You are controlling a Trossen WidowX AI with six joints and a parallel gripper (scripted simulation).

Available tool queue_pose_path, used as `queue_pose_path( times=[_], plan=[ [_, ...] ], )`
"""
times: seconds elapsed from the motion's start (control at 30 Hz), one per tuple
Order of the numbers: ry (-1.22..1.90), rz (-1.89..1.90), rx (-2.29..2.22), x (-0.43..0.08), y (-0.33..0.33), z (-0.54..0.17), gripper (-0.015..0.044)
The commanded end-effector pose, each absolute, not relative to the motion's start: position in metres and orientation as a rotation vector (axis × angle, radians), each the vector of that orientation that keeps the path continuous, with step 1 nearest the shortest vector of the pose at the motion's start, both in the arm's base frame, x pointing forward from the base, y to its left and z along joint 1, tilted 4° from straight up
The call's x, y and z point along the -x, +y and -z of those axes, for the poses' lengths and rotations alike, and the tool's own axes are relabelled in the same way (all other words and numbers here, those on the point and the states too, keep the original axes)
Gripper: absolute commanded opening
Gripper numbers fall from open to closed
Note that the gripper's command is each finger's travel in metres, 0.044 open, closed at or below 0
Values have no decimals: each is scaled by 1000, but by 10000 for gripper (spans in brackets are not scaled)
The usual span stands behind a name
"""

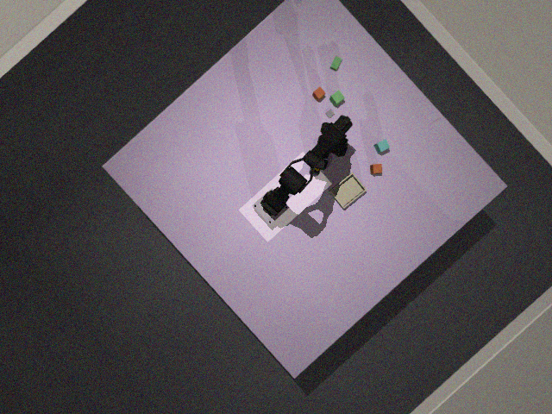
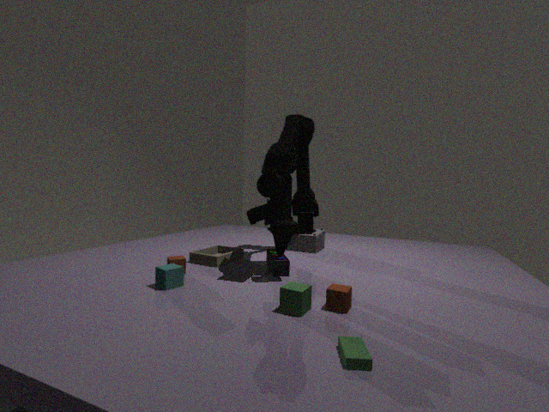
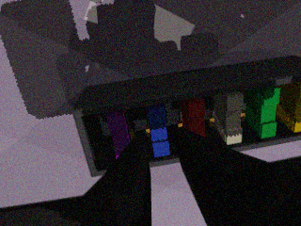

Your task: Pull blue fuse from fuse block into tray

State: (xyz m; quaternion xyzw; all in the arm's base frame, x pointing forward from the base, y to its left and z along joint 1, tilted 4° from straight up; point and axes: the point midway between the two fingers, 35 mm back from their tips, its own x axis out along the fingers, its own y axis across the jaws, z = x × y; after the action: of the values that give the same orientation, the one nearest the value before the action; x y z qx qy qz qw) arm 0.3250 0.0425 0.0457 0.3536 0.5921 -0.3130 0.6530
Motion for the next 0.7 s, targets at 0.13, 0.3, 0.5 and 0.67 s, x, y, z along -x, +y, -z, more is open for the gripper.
queue_pose_path(
  times=[0.13, 0.3, 0.5, 0.67],
  plan=[
    [1339, 713, -798, -326, 42, -40, 74],
    [1339, 713, -797, -326, 42, -36, 74],
    [1345, 711, -802, -326, 43, -37, 61],
    [1345, 711, -802, -326, 43, -37, 27]
  ],
)
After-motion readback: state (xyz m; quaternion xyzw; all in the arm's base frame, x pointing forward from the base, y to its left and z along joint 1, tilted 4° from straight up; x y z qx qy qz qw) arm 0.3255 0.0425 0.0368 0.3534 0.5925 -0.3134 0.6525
